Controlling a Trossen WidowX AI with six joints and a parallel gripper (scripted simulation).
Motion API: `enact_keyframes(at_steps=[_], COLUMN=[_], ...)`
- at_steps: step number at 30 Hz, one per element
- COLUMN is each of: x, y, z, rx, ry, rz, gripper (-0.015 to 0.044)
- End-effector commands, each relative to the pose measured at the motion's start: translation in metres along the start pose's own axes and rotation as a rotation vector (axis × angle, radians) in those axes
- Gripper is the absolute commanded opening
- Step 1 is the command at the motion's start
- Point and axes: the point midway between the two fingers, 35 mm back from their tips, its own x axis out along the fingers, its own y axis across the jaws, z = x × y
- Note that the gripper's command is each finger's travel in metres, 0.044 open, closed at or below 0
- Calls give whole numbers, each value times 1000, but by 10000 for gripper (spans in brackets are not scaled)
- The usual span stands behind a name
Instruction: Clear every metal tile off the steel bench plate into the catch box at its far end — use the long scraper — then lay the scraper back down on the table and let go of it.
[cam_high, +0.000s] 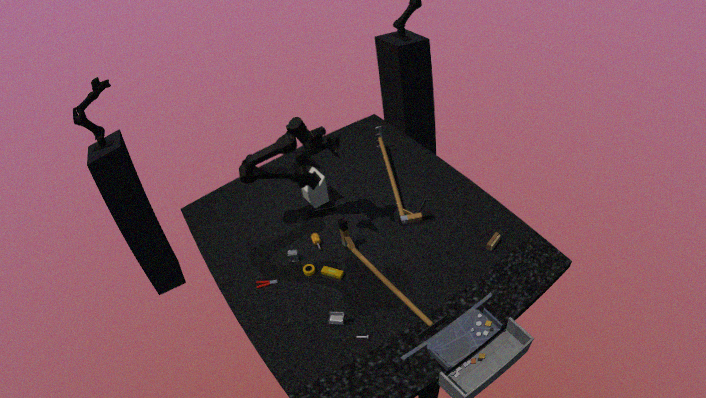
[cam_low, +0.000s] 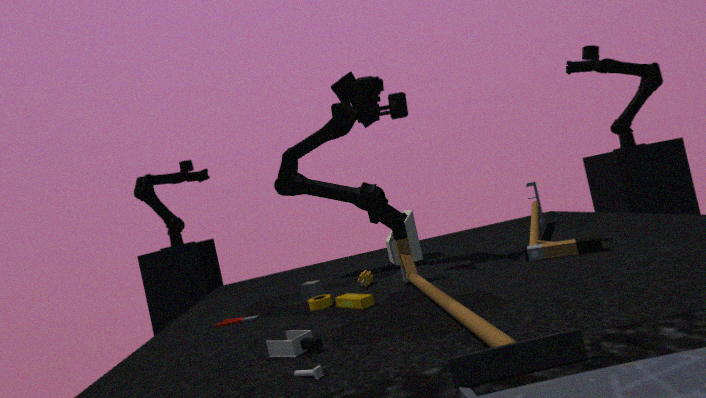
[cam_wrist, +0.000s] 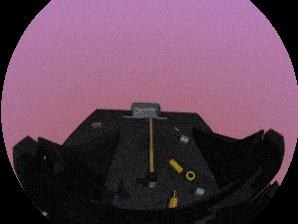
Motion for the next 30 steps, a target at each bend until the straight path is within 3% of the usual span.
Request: enact_keyframes(at_steps=[1, 30], x=[-12, -15], y=[-6, -4], z=[13, 17], rx=[19, 23], ry=[-37, -51], rz=[0, 3], gripper=[440, 440])
